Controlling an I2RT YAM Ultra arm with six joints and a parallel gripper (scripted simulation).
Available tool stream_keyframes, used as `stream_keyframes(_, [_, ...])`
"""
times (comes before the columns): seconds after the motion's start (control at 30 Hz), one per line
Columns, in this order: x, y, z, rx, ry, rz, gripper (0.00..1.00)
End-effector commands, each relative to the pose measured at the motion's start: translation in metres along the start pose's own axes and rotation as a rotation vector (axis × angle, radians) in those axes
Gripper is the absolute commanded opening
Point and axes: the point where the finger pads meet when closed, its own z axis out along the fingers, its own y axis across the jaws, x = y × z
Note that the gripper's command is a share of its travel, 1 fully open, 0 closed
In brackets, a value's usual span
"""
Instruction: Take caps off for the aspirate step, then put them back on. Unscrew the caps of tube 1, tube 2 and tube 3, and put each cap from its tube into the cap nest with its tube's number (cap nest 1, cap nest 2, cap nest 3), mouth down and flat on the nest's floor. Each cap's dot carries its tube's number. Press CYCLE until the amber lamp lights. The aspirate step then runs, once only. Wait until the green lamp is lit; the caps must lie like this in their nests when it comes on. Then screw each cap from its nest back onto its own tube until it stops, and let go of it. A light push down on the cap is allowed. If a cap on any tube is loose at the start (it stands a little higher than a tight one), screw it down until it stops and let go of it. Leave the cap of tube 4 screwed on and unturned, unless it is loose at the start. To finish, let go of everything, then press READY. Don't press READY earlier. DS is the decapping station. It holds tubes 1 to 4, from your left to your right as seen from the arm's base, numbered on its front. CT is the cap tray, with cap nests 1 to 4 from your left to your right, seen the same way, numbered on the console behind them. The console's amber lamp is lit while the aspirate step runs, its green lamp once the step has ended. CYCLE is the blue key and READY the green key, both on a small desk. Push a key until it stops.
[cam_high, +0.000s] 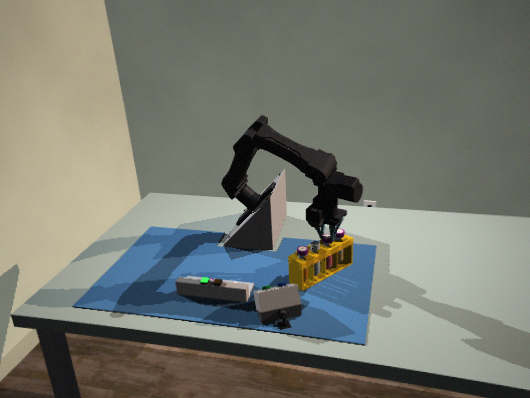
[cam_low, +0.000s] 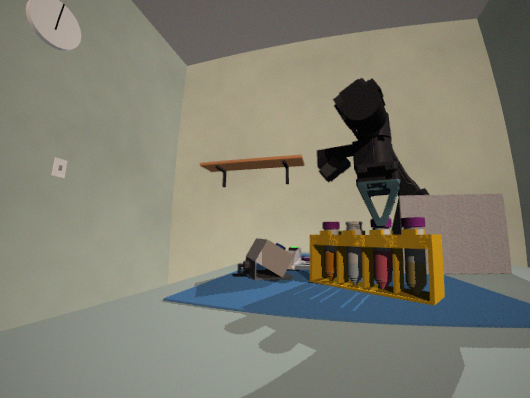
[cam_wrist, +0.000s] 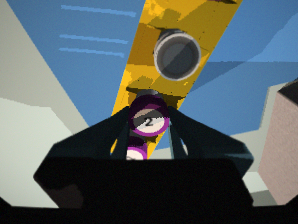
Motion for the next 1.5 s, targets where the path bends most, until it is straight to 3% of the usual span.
stream_keyframes(0.0, [-0.002, 0.0022, -0.0065, -0.018, -0.005, 0.206, 0.0])
stream_keyframes(0.07, [-0.0019, 0.0022, -0.0064, -0.019, -0.004, 0.297, 0.0])
stream_keyframes(0.3, [-0.0019, 0.0022, -0.0064, -0.019, -0.004, 0.297, 0.0])
stream_keyframes(0.33, [-0.0019, 0.0022, -0.0064, -0.019, -0.004, 0.297, 0.49])
stream_keyframes(0.73, [-0.0019, 0.0023, -0.0064, -0.019, -0.004, 0.297, 0.49])
stream_keyframes(0.9, [-0.0019, 0.0022, -0.0069, -0.017, -0.008, -0.106, 0.49])
stream_keyframes(0.97, [-0.0019, 0.0023, -0.0069, -0.017, -0.009, -0.203, 0.49])
stream_keyframes(1.07, [-0.0019, 0.0022, -0.0069, -0.017, -0.009, -0.203, 0.49])
stream_keyframes(1.17, [-0.0019, 0.0023, -0.0069, -0.016, -0.011, -0.448, 0.49])
stream_keyframes(1.27, [-0.0019, 0.0023, -0.0069, -0.016, -0.011, -0.537, 0.49])
stream_keyframes(1.47, [-0.0019, 0.0023, -0.0069, -0.014, -0.014, -0.87, 0.49])
